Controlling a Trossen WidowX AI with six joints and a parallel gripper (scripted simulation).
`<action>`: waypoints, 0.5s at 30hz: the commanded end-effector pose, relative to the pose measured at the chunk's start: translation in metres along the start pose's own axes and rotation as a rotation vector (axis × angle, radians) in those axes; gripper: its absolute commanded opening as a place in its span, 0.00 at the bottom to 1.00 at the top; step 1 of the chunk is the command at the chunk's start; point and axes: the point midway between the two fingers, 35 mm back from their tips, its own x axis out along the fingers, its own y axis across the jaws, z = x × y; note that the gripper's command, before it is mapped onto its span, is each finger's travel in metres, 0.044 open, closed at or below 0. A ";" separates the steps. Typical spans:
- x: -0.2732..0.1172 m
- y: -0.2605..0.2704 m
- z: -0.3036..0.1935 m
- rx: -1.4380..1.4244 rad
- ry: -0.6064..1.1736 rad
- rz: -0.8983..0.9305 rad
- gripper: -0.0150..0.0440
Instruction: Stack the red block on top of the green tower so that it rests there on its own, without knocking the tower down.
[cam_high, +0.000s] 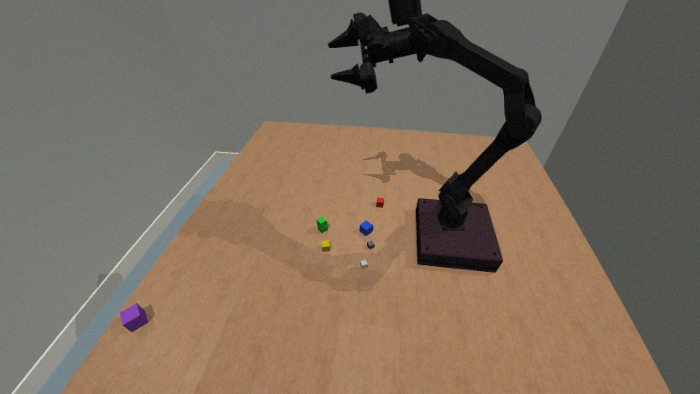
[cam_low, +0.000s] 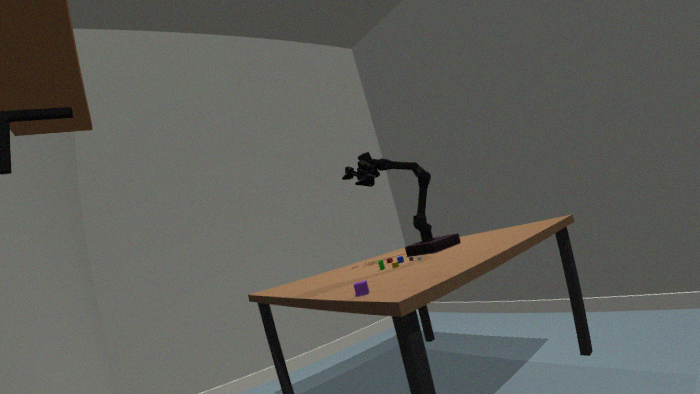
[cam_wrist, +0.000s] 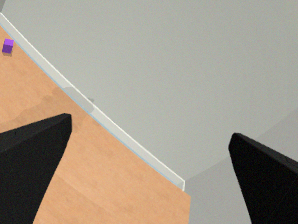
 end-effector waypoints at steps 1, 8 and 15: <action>0.027 0.022 -0.060 0.163 0.179 0.060 1.00; 0.047 0.080 -0.166 0.410 0.541 0.151 1.00; 0.029 0.151 -0.256 0.576 0.936 0.231 1.00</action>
